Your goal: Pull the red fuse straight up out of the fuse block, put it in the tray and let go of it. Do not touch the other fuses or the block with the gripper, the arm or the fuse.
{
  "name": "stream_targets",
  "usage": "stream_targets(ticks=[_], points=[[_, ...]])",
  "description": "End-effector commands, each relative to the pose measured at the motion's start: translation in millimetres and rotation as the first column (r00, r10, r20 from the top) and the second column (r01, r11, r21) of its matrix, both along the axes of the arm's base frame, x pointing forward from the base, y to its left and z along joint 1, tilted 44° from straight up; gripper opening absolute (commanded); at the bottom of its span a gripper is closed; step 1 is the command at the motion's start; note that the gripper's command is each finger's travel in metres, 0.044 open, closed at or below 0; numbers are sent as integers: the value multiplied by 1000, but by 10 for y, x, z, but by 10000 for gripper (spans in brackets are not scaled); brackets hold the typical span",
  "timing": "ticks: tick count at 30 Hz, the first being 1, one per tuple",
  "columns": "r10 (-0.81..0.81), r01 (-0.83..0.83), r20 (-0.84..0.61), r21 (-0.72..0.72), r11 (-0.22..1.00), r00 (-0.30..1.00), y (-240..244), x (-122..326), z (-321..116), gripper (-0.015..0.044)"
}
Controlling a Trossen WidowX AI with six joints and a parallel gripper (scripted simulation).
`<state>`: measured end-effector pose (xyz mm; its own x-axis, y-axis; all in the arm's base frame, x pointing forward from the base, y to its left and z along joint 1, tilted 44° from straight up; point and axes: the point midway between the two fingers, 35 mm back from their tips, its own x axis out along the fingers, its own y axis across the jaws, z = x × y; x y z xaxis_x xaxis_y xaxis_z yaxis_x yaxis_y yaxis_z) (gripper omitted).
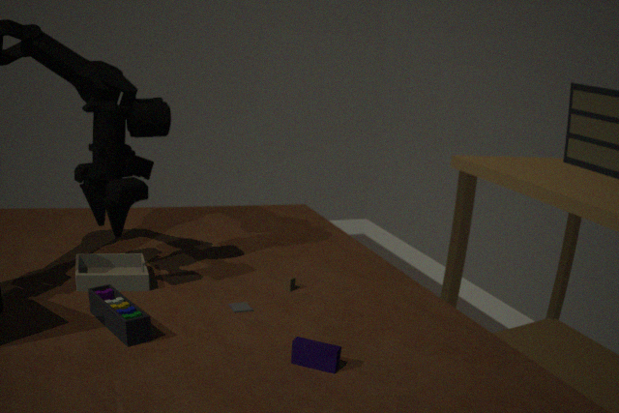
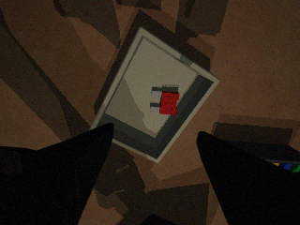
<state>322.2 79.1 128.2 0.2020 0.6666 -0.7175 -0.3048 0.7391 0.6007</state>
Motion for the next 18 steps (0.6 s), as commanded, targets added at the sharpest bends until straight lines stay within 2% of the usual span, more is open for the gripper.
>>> stream_targets(ticks=[1, 18], points=[[5, -5, 8, 2, 1000, 1000, -15, -16, 54, 330], [2, -2, -1, 0, 1000, 1000, -8, -11, 18, 330]])
